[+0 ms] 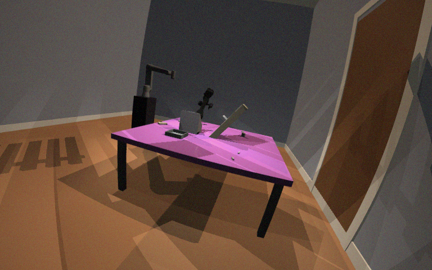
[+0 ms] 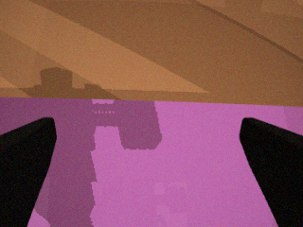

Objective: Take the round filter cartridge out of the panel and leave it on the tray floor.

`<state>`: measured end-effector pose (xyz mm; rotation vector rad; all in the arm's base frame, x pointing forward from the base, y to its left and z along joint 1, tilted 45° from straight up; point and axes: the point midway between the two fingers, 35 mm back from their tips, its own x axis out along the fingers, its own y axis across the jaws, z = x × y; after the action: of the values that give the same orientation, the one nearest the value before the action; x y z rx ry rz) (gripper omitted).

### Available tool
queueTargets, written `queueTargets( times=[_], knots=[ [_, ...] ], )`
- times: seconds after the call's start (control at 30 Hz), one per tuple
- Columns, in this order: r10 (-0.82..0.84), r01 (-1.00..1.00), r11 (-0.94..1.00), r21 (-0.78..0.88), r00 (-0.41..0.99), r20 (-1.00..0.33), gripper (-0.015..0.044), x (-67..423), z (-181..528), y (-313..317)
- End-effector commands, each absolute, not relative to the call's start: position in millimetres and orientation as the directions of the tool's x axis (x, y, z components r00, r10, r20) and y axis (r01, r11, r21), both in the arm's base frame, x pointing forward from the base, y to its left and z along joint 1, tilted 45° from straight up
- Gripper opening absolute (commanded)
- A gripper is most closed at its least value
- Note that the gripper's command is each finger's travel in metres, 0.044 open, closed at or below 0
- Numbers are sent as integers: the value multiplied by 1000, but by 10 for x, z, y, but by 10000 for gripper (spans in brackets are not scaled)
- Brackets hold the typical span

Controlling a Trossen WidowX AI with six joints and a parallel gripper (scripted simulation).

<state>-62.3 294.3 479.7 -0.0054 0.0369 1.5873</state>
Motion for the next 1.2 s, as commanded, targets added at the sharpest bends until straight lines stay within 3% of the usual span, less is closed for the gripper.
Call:
queueTargets(
  times=[0.0,0.33,0.7,1.17],
  knots=[
    [1000,-1000,-12,19,-12,-29,374,-606,4789,2952],
    [958,-971,239,-22,240,-159,112,503,4332,3243],
    [818,-861,508,-1,483,-312,112,1910,3765,2922],
    [647,-687,722,81,630,-429,112,2957,3259,2013]
  ],
)
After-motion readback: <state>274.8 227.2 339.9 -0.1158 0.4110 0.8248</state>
